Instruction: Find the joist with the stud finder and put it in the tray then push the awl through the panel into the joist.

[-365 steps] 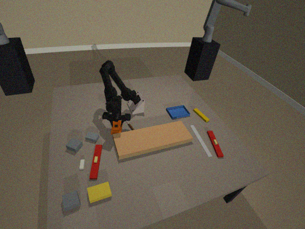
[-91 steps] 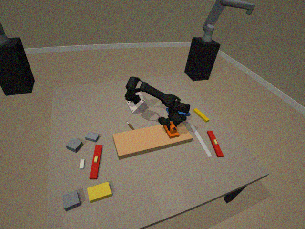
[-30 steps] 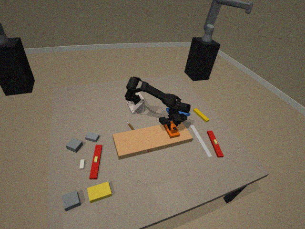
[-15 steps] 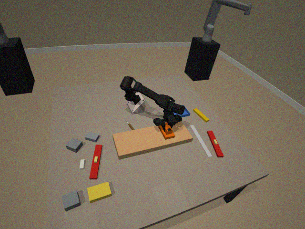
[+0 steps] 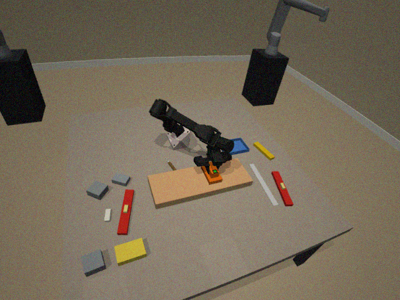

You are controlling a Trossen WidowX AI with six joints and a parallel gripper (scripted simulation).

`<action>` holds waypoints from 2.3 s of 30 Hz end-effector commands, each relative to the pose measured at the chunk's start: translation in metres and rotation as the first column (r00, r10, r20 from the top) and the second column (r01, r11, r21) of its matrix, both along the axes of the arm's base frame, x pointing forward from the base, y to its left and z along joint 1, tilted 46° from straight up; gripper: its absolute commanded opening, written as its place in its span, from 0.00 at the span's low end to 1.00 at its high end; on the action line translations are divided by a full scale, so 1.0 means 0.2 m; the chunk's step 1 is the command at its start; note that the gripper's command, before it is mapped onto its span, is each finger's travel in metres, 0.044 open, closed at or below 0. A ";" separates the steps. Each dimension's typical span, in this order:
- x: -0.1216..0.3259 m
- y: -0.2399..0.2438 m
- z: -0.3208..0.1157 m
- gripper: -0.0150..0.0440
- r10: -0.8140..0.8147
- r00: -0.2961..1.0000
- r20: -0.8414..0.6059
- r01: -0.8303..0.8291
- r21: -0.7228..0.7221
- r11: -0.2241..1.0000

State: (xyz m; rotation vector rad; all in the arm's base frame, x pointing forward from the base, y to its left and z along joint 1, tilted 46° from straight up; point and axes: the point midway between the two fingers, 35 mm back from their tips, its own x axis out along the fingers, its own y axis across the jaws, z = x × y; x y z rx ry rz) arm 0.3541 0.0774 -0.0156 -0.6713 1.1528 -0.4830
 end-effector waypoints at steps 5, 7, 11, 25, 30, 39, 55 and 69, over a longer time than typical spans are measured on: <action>0.00 -0.09 0.08 0.25 0.001 1.000 0.000 -0.001 -0.009 1.000; 0.00 -0.10 0.10 0.25 0.001 1.000 0.000 -0.001 -0.009 1.000; 0.00 -0.14 0.14 0.25 0.001 1.000 0.000 -0.001 -0.010 1.000; 0.00 -0.27 0.27 0.25 0.001 1.000 -0.001 -0.001 -0.011 1.000; 0.00 -0.32 0.32 0.25 0.001 1.000 -0.001 -0.001 -0.012 1.000; 0.00 -0.41 0.40 0.25 0.001 1.000 -0.001 -0.001 -0.013 1.000; 0.00 -0.56 0.55 0.25 0.001 1.000 -0.001 -0.001 -0.015 1.000; 0.00 -0.69 0.69 0.25 0.001 1.000 -0.001 -0.001 -0.016 1.000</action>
